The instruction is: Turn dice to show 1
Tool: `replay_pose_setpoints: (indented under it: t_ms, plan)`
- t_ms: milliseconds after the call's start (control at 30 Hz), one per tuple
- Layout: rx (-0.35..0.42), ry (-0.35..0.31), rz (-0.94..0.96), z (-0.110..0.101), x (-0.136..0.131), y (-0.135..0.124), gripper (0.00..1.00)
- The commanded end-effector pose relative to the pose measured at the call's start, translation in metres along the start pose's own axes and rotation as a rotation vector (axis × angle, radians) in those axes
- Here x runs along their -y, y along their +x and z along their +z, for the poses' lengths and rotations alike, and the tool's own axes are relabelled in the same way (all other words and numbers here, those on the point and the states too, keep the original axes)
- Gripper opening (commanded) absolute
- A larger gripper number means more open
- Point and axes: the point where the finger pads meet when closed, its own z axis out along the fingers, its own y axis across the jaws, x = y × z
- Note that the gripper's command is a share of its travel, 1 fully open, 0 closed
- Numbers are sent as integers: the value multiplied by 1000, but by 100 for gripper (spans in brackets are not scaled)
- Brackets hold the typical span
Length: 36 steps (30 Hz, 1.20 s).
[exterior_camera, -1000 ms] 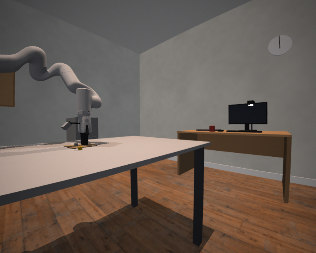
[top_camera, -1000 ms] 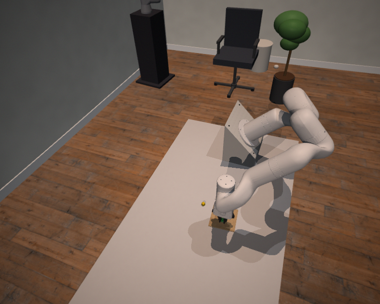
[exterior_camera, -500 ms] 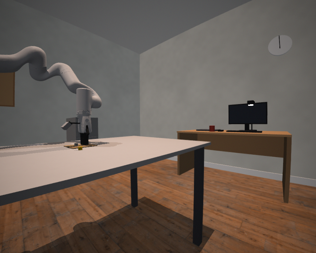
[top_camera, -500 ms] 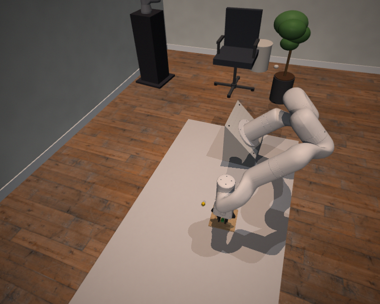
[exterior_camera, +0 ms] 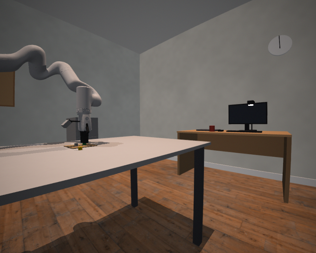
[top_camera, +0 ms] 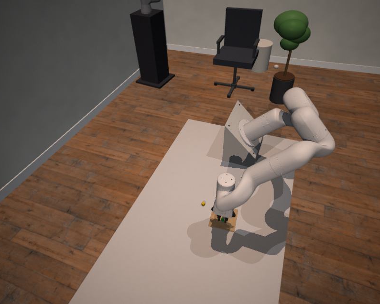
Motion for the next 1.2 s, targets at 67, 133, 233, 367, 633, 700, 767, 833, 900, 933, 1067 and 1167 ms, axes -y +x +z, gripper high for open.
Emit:
replay_pose_setpoints:
  t_ms: [67,133,233,367,633,700,767,833,900,933,1067,1167]
  plan:
    - [2,0,-1,-30,0,-1,31]
    - [2,0,-1,-35,0,-1,31]
    - [2,0,-1,-52,0,-1,31]
    - [2,0,-1,-69,0,-1,31]
    - [2,0,-1,-80,0,-1,31]
    - [2,0,-1,-80,0,-1,31]
    - [2,0,-1,-80,0,-1,100]
    - [2,0,-1,-80,0,-1,100]
    - [2,0,-1,-80,0,-1,100]
    - [2,0,-1,-80,0,-1,100]
    - [2,0,-1,-80,0,-1,100]
    - [2,0,-1,-80,0,-1,100]
